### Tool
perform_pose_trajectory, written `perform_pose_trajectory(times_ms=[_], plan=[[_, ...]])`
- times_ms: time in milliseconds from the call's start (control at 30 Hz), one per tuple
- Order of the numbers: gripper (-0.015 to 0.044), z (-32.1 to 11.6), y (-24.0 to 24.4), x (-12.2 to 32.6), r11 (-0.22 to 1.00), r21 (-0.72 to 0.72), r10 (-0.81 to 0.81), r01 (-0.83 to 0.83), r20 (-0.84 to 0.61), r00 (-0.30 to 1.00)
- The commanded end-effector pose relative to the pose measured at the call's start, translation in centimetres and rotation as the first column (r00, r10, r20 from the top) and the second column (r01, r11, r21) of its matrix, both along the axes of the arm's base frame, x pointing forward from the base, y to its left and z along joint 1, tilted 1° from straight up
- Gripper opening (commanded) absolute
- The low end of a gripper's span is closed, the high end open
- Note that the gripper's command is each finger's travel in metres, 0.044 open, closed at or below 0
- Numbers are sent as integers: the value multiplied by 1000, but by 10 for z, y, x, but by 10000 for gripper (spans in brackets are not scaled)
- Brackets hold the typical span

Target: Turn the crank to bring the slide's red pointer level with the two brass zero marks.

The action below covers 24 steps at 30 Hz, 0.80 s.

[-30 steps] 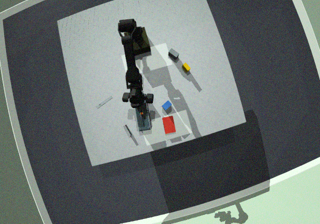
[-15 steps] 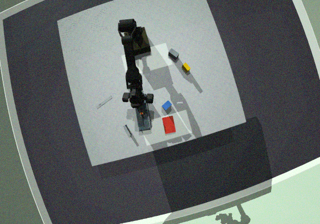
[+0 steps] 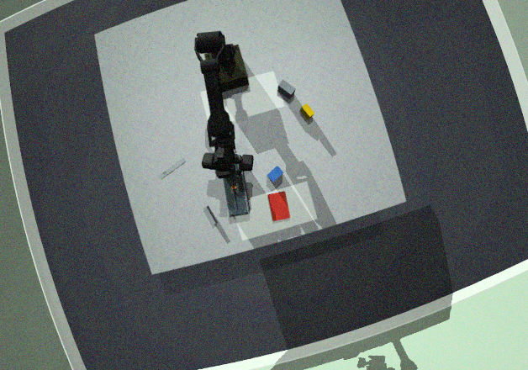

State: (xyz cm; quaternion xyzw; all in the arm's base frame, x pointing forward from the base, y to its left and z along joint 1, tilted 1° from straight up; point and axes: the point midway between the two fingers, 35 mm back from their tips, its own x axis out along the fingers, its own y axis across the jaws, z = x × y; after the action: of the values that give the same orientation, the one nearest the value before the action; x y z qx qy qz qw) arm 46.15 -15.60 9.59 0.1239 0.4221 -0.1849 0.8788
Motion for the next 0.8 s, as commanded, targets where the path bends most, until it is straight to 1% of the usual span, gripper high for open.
perform_pose_trajectory(times_ms=[0, 167, 767], plan=[[440, 12, 0, 0, 1000, -1, -1, 1, 1, 1000], [440, 47, 0, -2, 1000, 0, 0, 0, 1, 1000], [440, 48, 0, -2, 1000, 0, 0, 0, 1, 1000]])
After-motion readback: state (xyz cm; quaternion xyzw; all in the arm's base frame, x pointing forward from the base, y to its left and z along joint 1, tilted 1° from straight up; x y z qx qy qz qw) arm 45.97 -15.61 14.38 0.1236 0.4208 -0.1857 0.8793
